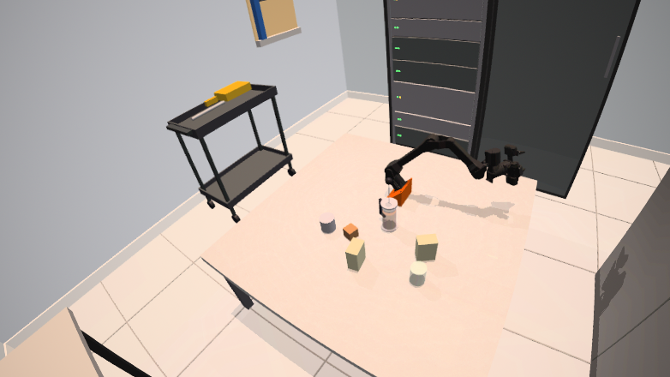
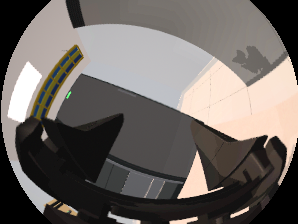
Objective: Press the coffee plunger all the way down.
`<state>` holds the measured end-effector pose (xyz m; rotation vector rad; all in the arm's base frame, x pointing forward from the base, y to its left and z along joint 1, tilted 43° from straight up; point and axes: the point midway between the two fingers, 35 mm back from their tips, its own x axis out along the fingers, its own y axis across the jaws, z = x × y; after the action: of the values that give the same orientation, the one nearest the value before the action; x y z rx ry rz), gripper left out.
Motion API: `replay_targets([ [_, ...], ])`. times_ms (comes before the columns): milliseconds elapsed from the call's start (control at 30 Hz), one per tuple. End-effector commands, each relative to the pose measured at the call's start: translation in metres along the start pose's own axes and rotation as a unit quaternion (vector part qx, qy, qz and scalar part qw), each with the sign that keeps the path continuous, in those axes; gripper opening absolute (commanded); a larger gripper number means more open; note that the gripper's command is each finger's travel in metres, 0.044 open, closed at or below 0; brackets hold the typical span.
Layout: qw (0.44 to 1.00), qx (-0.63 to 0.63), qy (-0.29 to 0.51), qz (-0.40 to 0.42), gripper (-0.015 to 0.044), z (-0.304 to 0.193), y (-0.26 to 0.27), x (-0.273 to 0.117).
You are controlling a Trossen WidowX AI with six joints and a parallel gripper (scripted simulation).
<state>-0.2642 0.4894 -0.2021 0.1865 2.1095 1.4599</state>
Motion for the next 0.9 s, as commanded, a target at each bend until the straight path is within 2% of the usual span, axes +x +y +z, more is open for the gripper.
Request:
replay_targets([
  [0,1.0,0.0,-0.004,-0.002,0.0426,0.002,0.001,-0.001],
  [167,0.999,0.008,-0.039,-0.025,0.044,0.018,0.019,-0.012],
  [433,0.974,0.012,-0.187,-0.127,0.044,0.067,0.059,-0.064],
  [667,0.92,0.018,-0.303,-0.247,0.044,0.089,0.084,-0.142],
  [867,0.854,0.014,-0.377,-0.358,0.044,0.086,0.101,-0.223],
])
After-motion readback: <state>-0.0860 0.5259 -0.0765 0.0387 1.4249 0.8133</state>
